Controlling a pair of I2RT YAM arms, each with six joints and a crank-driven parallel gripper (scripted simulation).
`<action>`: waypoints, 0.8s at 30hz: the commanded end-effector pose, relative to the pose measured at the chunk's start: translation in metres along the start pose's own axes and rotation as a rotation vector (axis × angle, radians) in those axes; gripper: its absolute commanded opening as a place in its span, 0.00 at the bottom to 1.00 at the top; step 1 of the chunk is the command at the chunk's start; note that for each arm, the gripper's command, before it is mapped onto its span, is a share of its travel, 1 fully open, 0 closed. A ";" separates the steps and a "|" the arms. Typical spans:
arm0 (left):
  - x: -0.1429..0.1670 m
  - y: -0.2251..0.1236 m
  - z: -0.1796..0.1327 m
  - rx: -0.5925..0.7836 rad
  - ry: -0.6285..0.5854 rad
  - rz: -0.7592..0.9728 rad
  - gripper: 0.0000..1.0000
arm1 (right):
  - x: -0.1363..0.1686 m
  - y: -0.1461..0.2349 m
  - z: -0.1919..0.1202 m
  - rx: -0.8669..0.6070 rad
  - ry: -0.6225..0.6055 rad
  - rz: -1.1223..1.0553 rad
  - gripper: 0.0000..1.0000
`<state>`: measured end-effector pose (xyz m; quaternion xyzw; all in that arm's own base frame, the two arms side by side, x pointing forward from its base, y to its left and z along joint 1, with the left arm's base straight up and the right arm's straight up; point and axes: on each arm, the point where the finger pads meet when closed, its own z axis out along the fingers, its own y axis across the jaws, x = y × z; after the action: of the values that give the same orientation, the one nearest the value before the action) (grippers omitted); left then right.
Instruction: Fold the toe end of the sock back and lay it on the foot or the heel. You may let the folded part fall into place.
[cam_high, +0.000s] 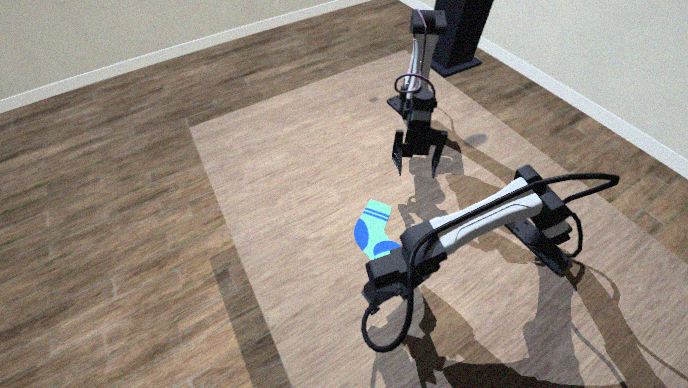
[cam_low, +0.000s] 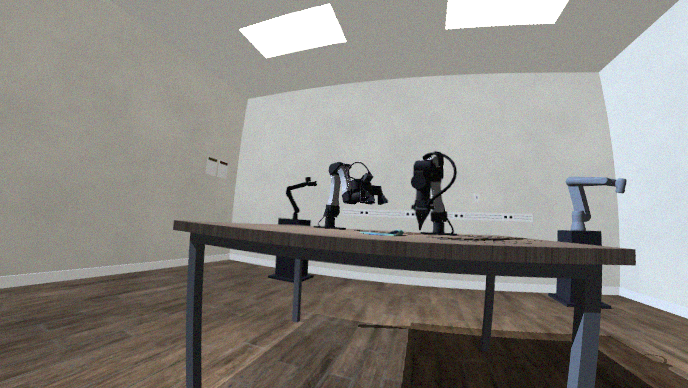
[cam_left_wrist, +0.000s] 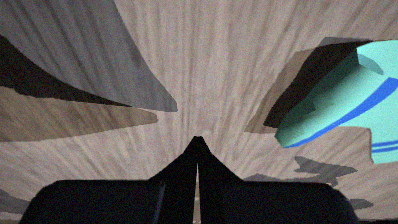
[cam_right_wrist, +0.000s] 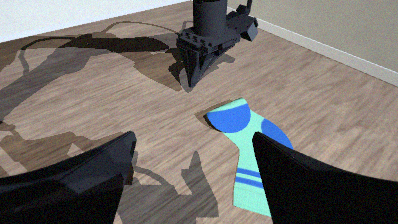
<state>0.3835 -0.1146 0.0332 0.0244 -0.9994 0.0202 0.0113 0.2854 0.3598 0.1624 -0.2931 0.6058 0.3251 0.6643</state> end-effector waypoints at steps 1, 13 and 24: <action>-0.009 -0.010 -0.027 0.049 -0.111 -0.068 0.00 | -0.012 -0.001 -0.004 -0.010 -0.020 0.004 1.00; 0.020 -0.024 -0.035 0.023 -0.054 -0.171 0.00 | -0.021 -0.012 -0.017 0.030 -0.033 -0.004 1.00; 0.005 -0.057 -0.032 0.022 -0.067 -0.164 0.00 | -0.017 -0.023 -0.028 0.077 -0.001 -0.015 1.00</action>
<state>0.3723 -0.1629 0.0575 0.0967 -0.9949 0.0287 -0.0038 0.2821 0.3315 0.1690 -0.2807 0.6154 0.3089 0.6687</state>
